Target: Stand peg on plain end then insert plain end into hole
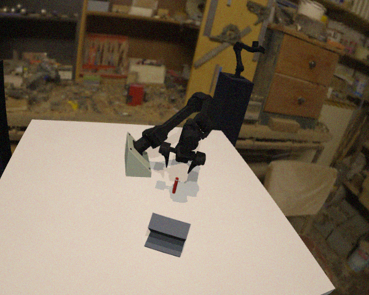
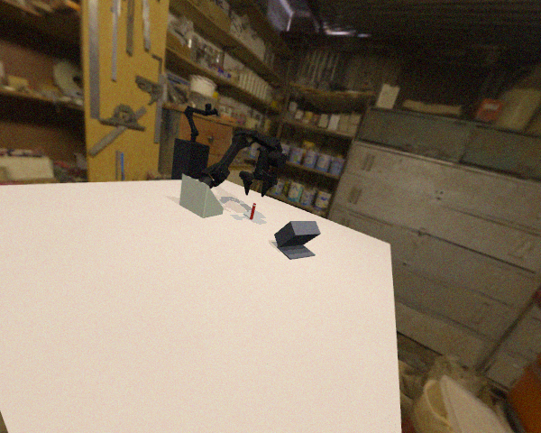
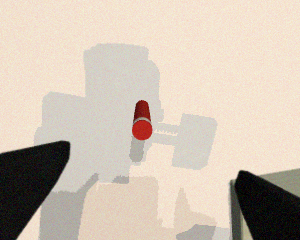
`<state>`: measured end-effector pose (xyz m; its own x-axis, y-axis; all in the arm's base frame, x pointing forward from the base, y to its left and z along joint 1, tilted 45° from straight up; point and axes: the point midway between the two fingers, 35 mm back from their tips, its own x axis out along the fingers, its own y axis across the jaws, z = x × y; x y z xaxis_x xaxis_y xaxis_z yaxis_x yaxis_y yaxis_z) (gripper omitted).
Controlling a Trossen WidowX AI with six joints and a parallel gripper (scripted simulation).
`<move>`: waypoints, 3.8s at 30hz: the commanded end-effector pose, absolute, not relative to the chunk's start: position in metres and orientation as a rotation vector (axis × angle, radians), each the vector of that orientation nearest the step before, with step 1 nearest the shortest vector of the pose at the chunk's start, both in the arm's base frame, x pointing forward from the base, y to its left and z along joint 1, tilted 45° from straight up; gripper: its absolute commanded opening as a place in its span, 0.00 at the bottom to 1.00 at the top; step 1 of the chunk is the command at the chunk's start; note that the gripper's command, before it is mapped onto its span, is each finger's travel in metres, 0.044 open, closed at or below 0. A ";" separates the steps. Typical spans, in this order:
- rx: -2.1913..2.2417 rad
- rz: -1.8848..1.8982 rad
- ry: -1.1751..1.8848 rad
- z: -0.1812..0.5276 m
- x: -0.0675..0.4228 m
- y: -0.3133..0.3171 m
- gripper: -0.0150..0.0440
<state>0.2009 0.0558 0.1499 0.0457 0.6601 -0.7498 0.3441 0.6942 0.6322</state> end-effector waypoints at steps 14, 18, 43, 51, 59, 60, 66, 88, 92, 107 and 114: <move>0.902 0.342 1.550 0.144 0.209 0.065 1.00; 0.901 0.344 1.549 0.141 0.209 0.069 1.00; 0.898 0.341 1.548 0.113 0.213 0.095 1.00; 0.900 0.344 1.548 0.105 0.213 0.104 1.00; 0.903 0.347 1.547 0.097 0.212 0.113 1.00; 0.903 0.347 1.547 0.097 0.212 0.114 1.00; 0.896 0.348 1.541 0.100 0.214 0.112 0.82; 0.894 0.345 1.541 0.103 0.215 0.107 0.25; 0.891 0.341 1.543 0.111 0.215 0.098 0.25; 0.896 0.339 1.549 0.144 0.214 0.060 0.25; 0.895 0.336 1.547 0.151 0.212 0.053 0.25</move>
<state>0.2115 0.0552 0.1500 0.0607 0.7048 -0.7068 0.3437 0.6500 0.6778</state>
